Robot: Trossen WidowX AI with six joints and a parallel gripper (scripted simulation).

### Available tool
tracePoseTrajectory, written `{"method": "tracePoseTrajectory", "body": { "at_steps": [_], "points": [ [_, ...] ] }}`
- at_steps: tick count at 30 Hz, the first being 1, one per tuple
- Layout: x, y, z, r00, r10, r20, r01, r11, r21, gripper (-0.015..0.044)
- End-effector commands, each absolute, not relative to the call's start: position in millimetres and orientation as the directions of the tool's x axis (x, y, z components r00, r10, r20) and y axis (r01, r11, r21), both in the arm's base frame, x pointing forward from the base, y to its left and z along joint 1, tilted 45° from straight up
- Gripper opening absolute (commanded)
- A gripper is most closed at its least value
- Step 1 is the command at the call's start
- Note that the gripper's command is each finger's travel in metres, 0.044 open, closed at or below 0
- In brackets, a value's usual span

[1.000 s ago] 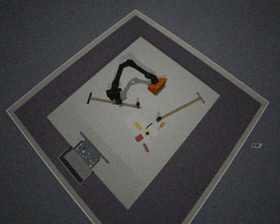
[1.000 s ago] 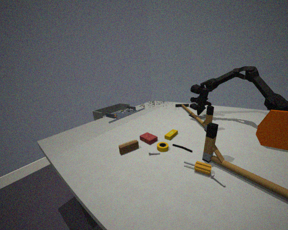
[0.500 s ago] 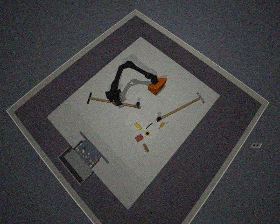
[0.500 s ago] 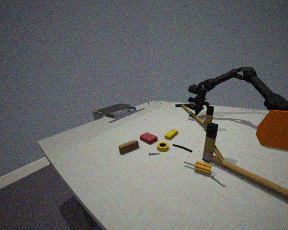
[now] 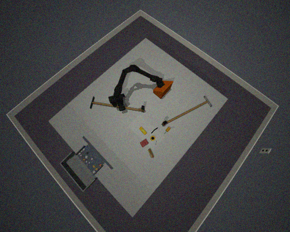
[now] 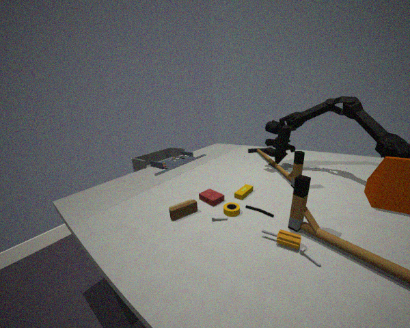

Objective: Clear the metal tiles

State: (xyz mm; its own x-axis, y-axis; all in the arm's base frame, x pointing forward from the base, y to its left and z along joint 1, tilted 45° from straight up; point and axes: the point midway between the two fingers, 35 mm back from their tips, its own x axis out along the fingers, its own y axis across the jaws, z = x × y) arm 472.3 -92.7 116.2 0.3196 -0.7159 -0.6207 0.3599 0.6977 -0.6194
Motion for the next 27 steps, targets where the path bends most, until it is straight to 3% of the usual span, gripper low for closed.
{"method": "tracePoseTrajectory", "body": {
  "at_steps": [1, 27],
  "points": [
    [476.9, -89.0, 115.7, 0.324, -0.717, -0.617, 0.365, 0.696, -0.618, 0.0000],
    [497.1, -76.3, 106.3, 0.324, -0.717, -0.617, 0.365, 0.697, -0.617, 0.0000]
  ]
}}
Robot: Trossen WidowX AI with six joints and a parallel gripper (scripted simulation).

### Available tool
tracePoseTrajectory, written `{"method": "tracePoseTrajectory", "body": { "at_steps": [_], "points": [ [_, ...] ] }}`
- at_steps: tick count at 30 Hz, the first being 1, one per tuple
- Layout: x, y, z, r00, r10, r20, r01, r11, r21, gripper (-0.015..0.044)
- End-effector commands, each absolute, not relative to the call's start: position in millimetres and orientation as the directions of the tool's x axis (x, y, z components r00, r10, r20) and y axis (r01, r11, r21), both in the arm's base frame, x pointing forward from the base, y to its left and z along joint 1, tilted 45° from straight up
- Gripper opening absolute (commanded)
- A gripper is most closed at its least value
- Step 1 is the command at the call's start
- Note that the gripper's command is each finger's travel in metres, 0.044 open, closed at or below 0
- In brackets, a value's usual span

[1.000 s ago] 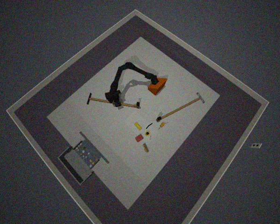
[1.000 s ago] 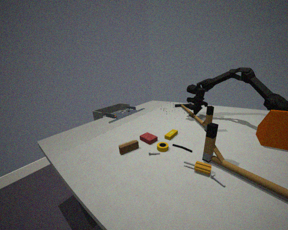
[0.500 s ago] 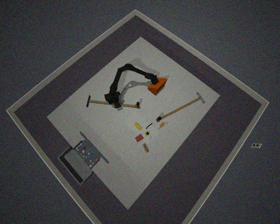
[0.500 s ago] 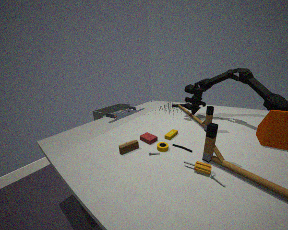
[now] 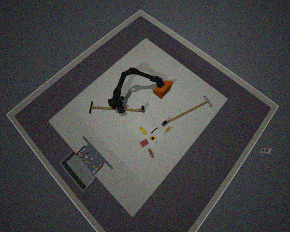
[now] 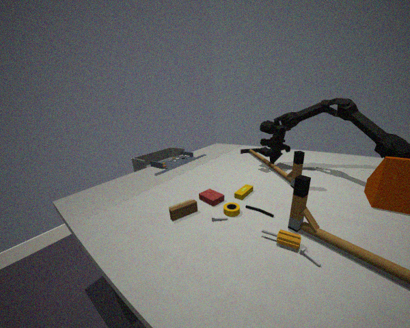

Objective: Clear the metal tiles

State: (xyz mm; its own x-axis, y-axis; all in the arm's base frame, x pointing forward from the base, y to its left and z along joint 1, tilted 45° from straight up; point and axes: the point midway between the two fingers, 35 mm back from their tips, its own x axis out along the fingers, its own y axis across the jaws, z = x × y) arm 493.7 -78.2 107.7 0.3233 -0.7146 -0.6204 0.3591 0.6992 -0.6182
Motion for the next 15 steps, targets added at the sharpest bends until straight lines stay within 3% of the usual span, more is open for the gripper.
{"method": "tracePoseTrajectory", "body": {
  "at_steps": [1, 15],
  "points": [
    [497.8, -75.8, 105.9, 0.324, -0.717, -0.617, 0.365, 0.697, -0.617, 0.0000],
    [507.9, -68.6, 100.1, 0.325, -0.717, -0.617, 0.366, 0.697, -0.617, 0.0000]
  ]
}}
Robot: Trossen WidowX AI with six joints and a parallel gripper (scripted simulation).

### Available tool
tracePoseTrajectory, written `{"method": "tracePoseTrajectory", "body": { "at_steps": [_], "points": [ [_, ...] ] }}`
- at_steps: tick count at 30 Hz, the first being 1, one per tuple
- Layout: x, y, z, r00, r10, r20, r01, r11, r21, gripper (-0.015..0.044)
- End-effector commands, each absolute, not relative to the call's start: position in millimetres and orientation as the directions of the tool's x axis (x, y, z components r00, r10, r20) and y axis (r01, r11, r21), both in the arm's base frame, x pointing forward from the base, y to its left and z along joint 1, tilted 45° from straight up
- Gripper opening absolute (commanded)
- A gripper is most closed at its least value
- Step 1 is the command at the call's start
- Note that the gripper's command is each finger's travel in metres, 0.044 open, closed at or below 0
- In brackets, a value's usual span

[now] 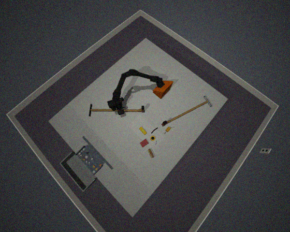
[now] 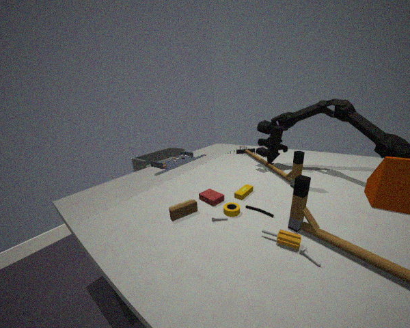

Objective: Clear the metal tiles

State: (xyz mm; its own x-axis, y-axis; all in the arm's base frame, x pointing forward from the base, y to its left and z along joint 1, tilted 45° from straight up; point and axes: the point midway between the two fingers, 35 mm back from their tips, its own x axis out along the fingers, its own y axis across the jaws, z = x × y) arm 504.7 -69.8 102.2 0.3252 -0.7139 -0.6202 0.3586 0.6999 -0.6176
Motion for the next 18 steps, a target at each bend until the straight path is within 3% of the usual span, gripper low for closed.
{"method": "tracePoseTrajectory", "body": {
  "at_steps": [1, 18],
  "points": [
    [508.6, -68.1, 99.6, 0.325, -0.717, -0.617, 0.366, 0.697, -0.617, 0.0000],
    [520.0, -59.0, 91.8, 0.326, -0.717, -0.616, 0.366, 0.697, -0.617, 0.0000]
  ]
}}
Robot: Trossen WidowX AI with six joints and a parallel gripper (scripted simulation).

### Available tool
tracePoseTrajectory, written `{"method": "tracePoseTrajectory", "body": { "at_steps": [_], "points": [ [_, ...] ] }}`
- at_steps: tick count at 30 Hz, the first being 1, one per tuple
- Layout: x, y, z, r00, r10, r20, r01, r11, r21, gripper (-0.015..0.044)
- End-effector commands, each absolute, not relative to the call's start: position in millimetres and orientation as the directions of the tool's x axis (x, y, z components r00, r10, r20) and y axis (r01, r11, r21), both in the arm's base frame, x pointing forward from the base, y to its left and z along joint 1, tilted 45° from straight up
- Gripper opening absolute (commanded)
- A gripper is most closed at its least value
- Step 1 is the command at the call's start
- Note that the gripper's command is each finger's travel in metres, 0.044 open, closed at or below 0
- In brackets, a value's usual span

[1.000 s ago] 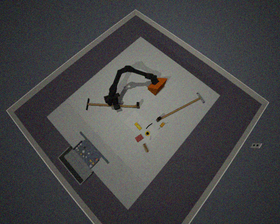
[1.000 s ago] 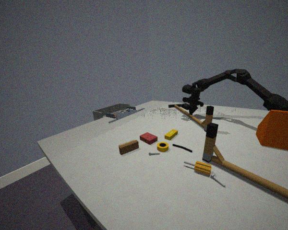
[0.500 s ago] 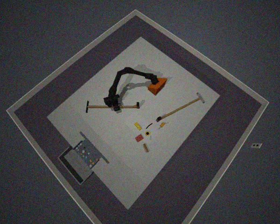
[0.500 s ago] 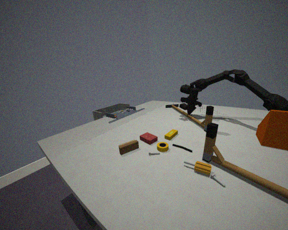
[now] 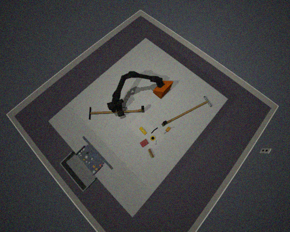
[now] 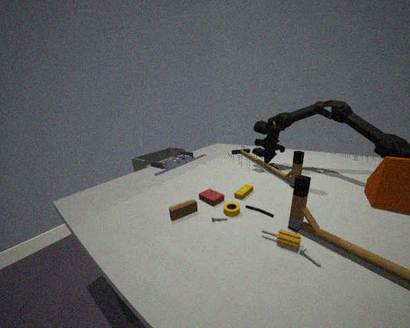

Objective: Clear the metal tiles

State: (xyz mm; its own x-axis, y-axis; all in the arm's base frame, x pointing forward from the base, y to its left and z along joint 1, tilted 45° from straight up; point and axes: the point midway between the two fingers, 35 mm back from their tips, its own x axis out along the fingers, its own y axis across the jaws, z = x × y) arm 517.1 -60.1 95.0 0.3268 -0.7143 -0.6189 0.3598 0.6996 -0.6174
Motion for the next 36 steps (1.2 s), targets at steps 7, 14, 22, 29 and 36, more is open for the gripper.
{"method": "tracePoseTrajectory", "body": {
  "at_steps": [7, 14, 22, 29, 36],
  "points": [
    [524.4, -55.2, 88.4, 0.326, -0.717, -0.616, 0.366, 0.697, -0.617, 0.0000],
    [523.7, -48.3, 96.4, 0.328, -0.714, -0.619, 0.361, 0.700, -0.616, 0.0000],
    [522.4, -28.4, 115.2, 0.327, -0.712, -0.622, 0.360, 0.702, -0.614, 0.0000],
    [518.9, -11.5, 132.0, 0.327, -0.711, -0.622, 0.360, 0.703, -0.614, 0.0000],
    [513.5, 4.8, 149.0, 0.327, -0.711, -0.622, 0.360, 0.702, -0.614, 0.0000]
  ]
}}
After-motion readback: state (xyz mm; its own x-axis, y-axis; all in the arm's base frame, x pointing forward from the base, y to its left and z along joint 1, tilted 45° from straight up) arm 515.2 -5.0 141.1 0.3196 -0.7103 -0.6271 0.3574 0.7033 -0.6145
